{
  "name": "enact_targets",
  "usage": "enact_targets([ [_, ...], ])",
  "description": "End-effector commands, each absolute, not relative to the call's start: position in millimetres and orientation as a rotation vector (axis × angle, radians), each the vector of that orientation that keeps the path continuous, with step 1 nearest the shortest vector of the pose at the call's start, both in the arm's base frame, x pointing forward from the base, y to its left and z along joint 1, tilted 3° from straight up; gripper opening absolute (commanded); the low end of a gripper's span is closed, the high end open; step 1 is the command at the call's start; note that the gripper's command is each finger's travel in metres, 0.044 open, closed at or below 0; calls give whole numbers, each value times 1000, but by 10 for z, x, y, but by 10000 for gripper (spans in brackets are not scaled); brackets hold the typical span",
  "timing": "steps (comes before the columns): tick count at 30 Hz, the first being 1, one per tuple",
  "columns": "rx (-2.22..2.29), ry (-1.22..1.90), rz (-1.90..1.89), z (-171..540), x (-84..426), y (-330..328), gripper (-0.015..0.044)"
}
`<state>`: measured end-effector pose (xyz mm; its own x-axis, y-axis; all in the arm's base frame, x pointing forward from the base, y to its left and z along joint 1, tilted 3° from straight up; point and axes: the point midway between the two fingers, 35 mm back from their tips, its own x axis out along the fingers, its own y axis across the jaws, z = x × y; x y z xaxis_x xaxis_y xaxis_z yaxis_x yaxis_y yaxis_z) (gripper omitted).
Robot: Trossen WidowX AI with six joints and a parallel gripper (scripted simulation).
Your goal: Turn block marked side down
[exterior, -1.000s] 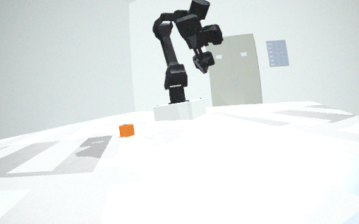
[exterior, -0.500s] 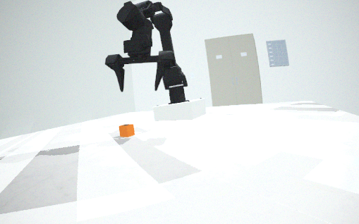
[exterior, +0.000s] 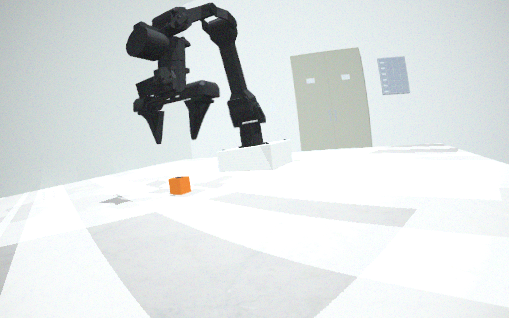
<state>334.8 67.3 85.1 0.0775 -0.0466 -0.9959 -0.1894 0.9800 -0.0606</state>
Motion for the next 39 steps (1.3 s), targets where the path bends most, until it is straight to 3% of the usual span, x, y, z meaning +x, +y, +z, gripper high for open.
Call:
enact_targets([
  [1,-179,1510,101,589,3381,645,440],
  [39,-180,1510,101,2,3421,610,440],
])
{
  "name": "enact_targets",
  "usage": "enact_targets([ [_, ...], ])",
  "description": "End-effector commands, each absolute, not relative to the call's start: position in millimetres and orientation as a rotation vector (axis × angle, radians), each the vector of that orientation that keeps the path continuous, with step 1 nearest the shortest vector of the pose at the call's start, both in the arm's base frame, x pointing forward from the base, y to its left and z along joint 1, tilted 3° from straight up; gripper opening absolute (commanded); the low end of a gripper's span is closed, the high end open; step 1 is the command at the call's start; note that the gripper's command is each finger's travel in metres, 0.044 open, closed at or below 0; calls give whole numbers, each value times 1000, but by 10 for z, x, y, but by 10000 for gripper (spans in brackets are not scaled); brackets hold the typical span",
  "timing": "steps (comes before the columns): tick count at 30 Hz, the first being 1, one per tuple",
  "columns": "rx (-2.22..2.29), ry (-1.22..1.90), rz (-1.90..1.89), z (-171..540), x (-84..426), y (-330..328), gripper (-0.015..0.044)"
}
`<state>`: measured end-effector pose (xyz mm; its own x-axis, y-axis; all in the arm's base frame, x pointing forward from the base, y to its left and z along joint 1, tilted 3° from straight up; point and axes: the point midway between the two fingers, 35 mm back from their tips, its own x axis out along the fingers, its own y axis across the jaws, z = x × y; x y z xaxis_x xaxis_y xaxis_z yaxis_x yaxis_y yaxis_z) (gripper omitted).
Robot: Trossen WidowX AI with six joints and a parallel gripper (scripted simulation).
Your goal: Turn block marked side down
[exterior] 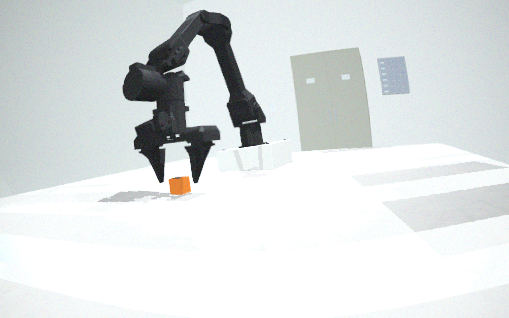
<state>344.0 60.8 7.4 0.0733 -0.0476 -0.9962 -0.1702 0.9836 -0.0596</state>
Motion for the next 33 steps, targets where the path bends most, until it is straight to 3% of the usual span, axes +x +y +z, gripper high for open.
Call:
enact_targets([
  [1,-180,1510,101,2,3421,610,414],
  [12,-180,1510,101,2,3421,610,125],
  [28,-180,1510,101,15,3421,611,0],
  [33,-180,1510,101,290,3406,624,0],
])
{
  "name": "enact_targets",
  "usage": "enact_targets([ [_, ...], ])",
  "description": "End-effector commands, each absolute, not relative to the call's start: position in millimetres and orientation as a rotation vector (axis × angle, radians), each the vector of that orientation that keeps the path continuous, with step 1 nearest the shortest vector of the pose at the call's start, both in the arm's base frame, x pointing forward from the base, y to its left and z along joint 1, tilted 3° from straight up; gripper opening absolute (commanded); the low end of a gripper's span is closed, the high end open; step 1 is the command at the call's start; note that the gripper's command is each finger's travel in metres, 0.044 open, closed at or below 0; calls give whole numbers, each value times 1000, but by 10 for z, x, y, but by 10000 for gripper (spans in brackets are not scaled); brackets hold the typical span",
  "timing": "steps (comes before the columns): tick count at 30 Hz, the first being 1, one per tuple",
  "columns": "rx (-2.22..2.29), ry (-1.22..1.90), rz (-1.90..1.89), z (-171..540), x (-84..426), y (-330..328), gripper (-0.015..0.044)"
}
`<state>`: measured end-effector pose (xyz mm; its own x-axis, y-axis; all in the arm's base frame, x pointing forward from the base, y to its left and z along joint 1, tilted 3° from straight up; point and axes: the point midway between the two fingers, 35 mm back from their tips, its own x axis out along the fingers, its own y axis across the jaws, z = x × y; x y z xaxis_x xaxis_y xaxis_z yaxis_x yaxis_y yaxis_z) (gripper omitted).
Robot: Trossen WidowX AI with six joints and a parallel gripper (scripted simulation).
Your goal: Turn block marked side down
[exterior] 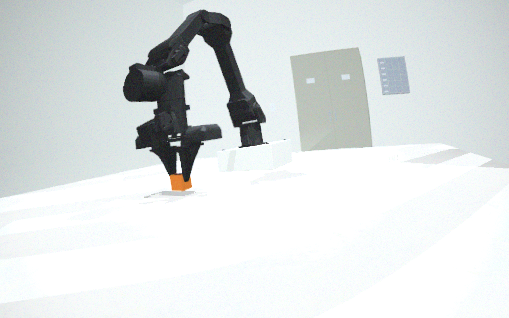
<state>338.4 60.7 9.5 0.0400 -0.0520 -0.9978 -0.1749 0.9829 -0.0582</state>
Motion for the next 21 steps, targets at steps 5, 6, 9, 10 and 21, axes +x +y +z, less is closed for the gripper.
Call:
enact_targets([
  [5,-179,1510,101,302,3405,624,0],
  [6,-179,1508,101,301,3406,624,0],
  [9,-176,1472,104,279,3414,625,0],
  [10,-175,1456,106,271,3417,626,0],
  [21,-162,1284,119,203,3431,628,0],
])
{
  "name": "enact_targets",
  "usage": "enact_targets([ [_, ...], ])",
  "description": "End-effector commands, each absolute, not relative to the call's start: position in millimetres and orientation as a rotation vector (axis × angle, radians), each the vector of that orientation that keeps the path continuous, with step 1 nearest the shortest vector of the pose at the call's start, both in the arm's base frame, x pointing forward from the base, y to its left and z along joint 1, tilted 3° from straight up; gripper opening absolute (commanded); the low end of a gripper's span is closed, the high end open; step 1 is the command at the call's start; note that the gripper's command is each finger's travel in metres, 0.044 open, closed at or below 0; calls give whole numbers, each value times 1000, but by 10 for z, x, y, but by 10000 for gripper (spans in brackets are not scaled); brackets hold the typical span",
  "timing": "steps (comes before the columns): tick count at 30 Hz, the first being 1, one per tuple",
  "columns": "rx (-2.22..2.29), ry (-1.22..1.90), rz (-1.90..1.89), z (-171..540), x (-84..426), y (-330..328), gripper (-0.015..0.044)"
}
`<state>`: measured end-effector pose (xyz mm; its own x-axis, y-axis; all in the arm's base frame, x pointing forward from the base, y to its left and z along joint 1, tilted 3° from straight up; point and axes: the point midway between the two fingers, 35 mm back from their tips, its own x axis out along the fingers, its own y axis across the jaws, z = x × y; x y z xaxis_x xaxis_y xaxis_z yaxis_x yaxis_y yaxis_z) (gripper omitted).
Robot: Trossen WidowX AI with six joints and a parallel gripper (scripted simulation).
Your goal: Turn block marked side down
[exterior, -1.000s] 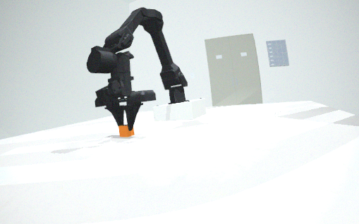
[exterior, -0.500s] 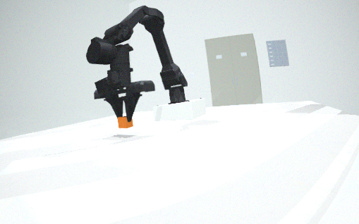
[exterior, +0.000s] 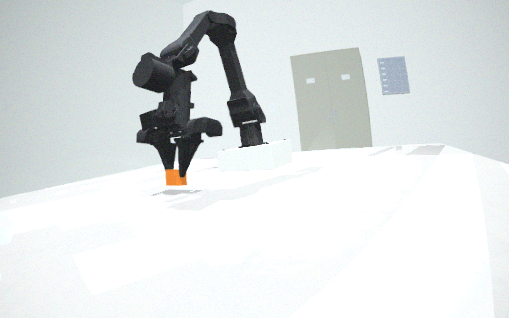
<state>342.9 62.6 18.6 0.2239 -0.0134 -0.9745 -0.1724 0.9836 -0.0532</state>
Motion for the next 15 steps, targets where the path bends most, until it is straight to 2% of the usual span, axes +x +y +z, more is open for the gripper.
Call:
enact_targets([
  [1,-160,1268,120,199,3431,627,0],
  [15,-144,1049,133,189,3384,616,0],
])
